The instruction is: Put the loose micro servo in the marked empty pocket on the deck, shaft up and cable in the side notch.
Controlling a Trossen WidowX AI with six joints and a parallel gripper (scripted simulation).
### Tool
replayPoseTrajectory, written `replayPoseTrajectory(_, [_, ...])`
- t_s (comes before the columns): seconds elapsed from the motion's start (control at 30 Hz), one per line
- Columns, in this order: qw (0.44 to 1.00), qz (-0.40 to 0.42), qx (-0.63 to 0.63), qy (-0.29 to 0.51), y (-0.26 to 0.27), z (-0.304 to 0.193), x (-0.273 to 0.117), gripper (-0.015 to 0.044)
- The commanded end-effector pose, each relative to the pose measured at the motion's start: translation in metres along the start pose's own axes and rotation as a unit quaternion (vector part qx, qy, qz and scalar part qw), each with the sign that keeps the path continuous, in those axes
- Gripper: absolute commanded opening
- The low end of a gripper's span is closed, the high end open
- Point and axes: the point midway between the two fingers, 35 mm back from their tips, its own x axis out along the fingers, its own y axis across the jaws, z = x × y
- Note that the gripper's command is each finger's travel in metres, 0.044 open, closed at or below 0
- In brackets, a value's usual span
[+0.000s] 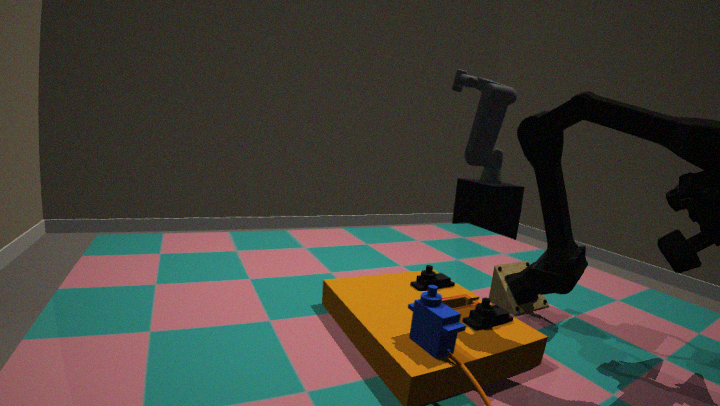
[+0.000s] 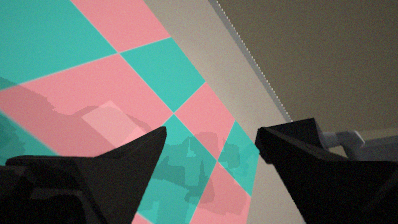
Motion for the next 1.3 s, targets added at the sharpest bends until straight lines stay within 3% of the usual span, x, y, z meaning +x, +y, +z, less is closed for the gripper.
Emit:
replayPoseTrajectory(0.0, [0.999, 0.015, 0.045, 0.023, 0.004, -0.014, 0.003, 0.044])
replayPoseTrajectory(0.67, [0.954, 0.046, 0.267, 0.128, 0.025, -0.071, 0.001, 0.044])
replayPoseTrajectory(1.27, [0.841, 0.044, 0.492, 0.219, 0.054, -0.12, -0.016, 0.044])
